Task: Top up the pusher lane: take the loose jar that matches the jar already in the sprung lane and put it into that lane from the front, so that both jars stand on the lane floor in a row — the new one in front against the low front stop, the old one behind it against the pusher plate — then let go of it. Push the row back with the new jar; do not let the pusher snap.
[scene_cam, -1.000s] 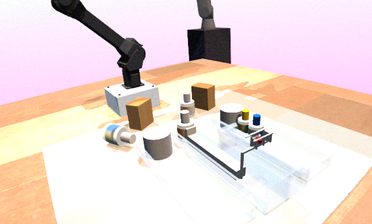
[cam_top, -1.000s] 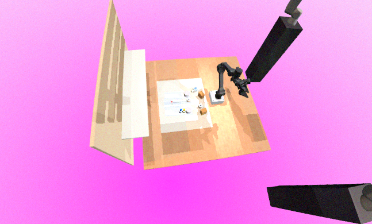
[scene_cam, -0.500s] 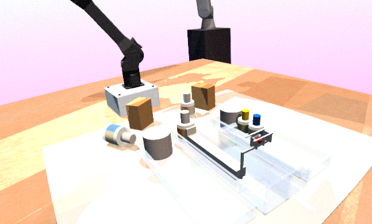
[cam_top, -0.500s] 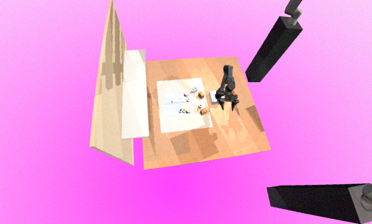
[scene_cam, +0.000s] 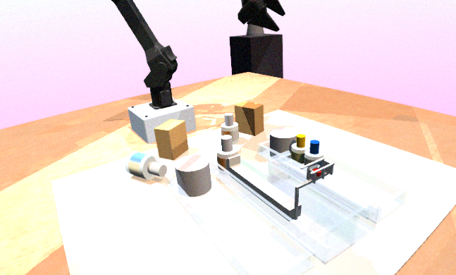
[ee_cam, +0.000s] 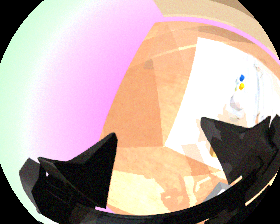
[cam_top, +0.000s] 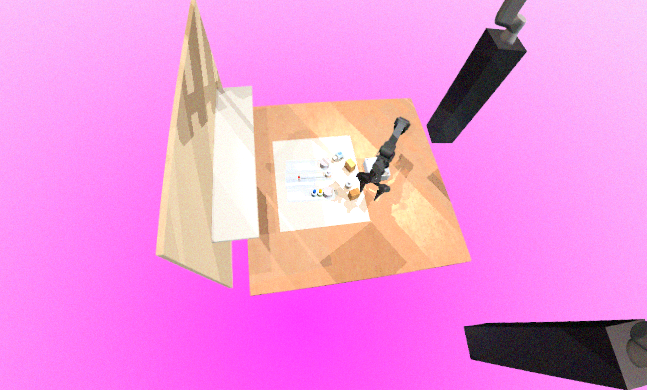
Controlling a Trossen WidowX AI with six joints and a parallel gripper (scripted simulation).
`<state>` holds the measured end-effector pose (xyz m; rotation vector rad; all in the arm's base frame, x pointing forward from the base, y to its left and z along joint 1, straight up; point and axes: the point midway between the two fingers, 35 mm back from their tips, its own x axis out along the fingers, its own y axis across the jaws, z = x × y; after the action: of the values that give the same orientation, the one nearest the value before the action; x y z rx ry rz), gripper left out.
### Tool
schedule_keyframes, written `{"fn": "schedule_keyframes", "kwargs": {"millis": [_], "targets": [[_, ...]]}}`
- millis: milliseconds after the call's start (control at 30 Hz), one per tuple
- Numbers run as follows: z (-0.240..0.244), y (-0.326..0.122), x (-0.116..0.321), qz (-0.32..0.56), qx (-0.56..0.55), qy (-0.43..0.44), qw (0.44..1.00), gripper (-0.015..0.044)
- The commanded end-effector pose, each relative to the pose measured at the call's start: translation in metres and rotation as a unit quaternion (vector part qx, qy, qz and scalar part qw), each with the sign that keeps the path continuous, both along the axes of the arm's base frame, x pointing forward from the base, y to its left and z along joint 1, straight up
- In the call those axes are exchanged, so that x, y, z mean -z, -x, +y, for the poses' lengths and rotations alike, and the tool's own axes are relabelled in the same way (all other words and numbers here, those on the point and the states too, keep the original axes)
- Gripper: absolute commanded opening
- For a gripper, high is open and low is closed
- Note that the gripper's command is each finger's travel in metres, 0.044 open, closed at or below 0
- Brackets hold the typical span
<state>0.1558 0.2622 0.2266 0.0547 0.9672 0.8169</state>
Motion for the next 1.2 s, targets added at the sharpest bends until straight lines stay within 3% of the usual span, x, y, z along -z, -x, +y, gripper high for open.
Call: {"fn": "schedule_keyframes", "kwargs": {"millis": [0, 300, 600, 1167], "targets": [[-0.042, -0.034, 0.056, 0.169, 0.251, 0.033, 0.952, 0.044], [-0.103, -0.055, 0.107, 0.313, 0.545, 0.04, 0.777, 0.044], [-0.167, -0.054, 0.148, 0.376, 0.785, 0.032, 0.491, 0.044], [-0.169, -0.052, 0.163, 0.376, 0.788, 0.032, 0.486, 0.044]]}}
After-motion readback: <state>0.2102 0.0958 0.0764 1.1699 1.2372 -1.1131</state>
